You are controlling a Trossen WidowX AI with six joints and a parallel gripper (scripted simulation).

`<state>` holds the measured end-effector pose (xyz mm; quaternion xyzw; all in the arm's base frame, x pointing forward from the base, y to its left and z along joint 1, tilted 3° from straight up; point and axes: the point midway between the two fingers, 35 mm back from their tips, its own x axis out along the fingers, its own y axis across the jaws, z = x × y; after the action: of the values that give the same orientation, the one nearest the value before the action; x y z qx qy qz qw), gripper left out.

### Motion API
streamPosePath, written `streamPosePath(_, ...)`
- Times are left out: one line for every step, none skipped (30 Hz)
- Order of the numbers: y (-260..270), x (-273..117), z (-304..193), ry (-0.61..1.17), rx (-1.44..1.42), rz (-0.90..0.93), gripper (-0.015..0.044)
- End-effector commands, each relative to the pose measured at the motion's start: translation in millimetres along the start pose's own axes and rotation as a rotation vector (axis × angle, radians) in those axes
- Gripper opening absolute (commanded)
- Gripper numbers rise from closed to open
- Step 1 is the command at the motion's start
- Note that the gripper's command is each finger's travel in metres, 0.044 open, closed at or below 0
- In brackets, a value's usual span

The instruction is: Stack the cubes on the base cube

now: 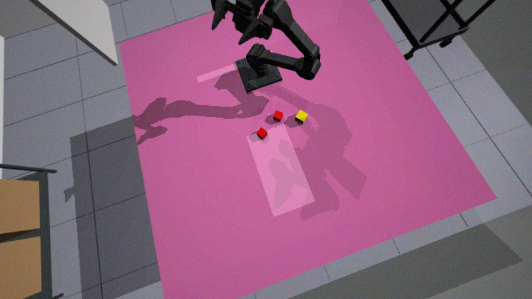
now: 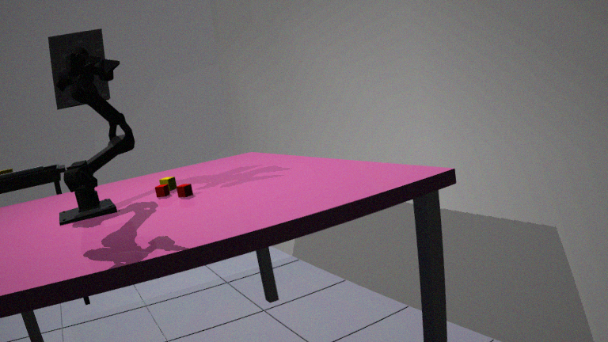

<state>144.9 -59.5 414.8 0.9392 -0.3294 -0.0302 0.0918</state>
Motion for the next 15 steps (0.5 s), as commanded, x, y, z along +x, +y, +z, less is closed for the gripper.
streamPosePath(0.7, -0.2, -0.6, 0.003, 0.012, -0.002, 0.0374)
streamPosePath(2.7, -0.7, -2.2, 0.011, 0.049, -0.007, 0.0347)
streamPosePath(6.1, -1.5, -4.7, 0.024, 0.110, -0.015, 0.0321)
streamPosePath(10.4, -2.2, -7.5, 0.037, 0.184, -0.026, 0.0295)
streamPosePath(14.7, -2.7, -10.1, 0.049, 0.258, -0.037, 0.0269)
streamPosePath(19.2, -2.8, -12.4, 0.059, 0.333, -0.048, 0.0265)
streamPosePath(23.7, -2.7, -14.3, 0.067, 0.408, -0.059, 0.0265)
streamPosePath(28.2, -2.3, -16.0, 0.074, 0.483, -0.070, 0.0265)
streamPosePath(32.8, -1.6, -17.5, 0.078, 0.558, -0.081, 0.0265)
streamPosePath(37.3, -0.6, -18.6, 0.081, 0.634, -0.092, 0.0265)
streamPosePath(41.9, 0.7, -19.4, 0.082, 0.709, -0.103, 0.0265)
streamPosePath(46.3, 2.3, -20.0, 0.082, 0.784, -0.113, 0.0265)
streamPosePath(50.7, 4.2, -20.3, 0.079, 0.859, -0.122, 0.0265)
streamPosePath(55.0, 6.4, -20.3, 0.075, 0.934, -0.132, 0.0265)
streamPosePath(59.1, 8.9, -20.0, 0.069, 1.009, -0.140, 0.0265)
